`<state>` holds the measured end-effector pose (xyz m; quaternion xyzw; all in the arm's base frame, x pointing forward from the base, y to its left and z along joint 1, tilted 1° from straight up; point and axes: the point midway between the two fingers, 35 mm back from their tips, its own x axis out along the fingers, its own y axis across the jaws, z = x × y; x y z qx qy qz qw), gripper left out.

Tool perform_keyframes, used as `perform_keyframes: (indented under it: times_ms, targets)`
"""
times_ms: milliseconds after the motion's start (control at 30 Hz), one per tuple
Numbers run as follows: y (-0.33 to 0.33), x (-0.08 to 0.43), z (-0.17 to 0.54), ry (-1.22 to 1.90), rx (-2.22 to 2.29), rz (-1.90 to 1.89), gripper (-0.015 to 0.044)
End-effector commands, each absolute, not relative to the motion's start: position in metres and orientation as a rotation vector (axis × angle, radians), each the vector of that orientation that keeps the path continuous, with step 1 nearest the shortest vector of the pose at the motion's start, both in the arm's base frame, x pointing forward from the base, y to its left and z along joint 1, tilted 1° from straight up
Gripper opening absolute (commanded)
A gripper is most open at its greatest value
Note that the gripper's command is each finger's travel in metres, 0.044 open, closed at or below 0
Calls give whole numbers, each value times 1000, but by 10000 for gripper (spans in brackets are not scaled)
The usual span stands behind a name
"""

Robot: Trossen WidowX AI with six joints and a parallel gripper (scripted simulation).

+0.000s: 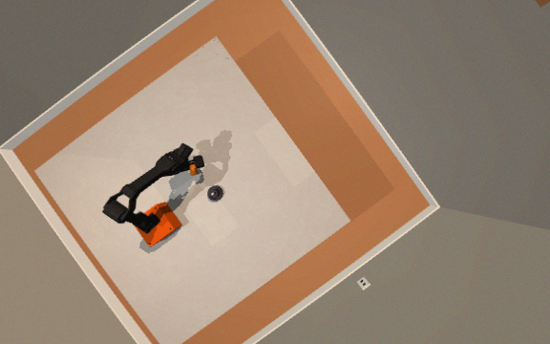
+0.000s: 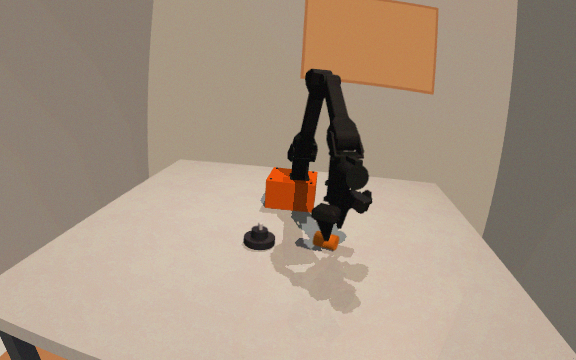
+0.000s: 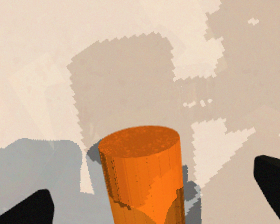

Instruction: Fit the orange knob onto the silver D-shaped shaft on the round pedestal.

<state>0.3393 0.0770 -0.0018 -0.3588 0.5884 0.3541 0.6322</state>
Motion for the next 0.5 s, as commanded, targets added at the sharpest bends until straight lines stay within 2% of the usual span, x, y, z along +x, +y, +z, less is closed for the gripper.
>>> perform_keyframes:
  times_ms: [0,467]
  targets:
    - [76,336,-10,1359,-817,811,440]
    - [76,336,-33,1359,-817,812,440]
